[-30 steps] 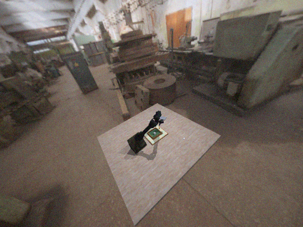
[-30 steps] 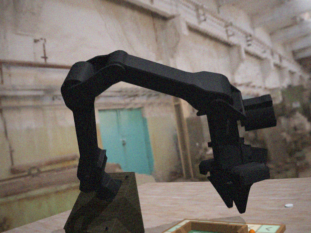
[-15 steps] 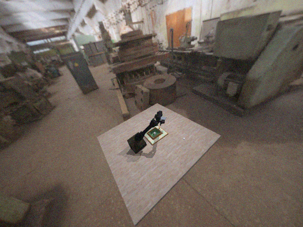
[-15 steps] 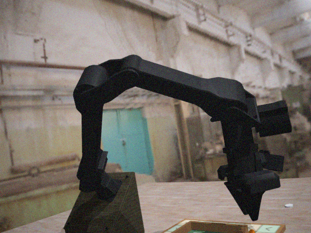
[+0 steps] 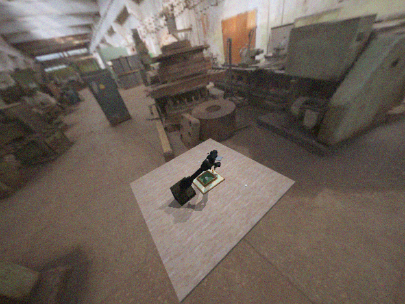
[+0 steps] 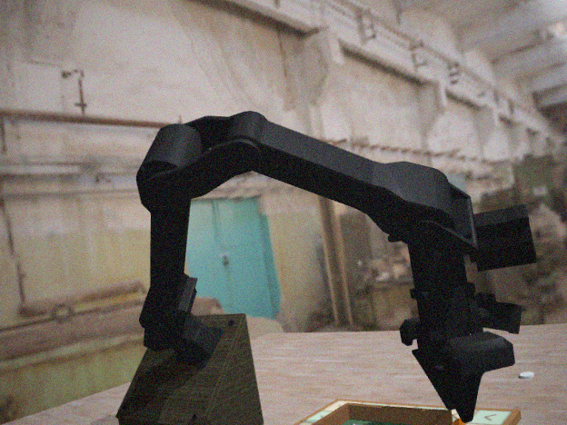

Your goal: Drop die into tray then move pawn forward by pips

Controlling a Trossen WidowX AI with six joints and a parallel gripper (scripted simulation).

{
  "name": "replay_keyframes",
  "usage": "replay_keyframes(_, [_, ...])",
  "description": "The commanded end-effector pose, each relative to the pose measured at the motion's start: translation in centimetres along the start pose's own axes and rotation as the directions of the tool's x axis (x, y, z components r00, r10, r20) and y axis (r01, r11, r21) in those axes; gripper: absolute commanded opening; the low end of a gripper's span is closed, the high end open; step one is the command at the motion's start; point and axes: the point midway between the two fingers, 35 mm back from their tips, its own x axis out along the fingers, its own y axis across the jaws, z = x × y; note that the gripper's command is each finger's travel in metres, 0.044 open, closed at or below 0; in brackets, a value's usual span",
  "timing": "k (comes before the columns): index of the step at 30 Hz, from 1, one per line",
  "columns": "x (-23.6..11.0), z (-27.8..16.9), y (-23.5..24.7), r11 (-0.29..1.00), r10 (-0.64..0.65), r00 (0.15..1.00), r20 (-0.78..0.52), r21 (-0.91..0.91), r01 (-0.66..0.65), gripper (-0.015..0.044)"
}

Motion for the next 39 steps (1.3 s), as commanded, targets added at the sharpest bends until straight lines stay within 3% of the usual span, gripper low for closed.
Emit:
replay_keyframes(1, [1.0, 0.0, 0.2, 1.000, -0.002, 1.000, -0.006, -0.011, 0.002, 0.0200])
replay_keyframes(15, [3.0, -0.1, 0.3, 1.000, -0.003, 1.000, -0.008, -0.011, 0.003, 0.0200])
replay_keyframes(21, [3.0, -0.1, 0.3, 1.000, -0.003, 1.000, -0.008, -0.011, 0.003, 0.0043])
replay_keyframes(31, [3.0, -0.1, 0.3, 1.000, -0.003, 1.000, -0.008, -0.011, 0.003, 0.0000])
replay_keyframes(39, [-2.0, 0.5, 0.2, 1.000, 0.003, 1.000, -0.001, -0.012, -0.003, 0.0000])
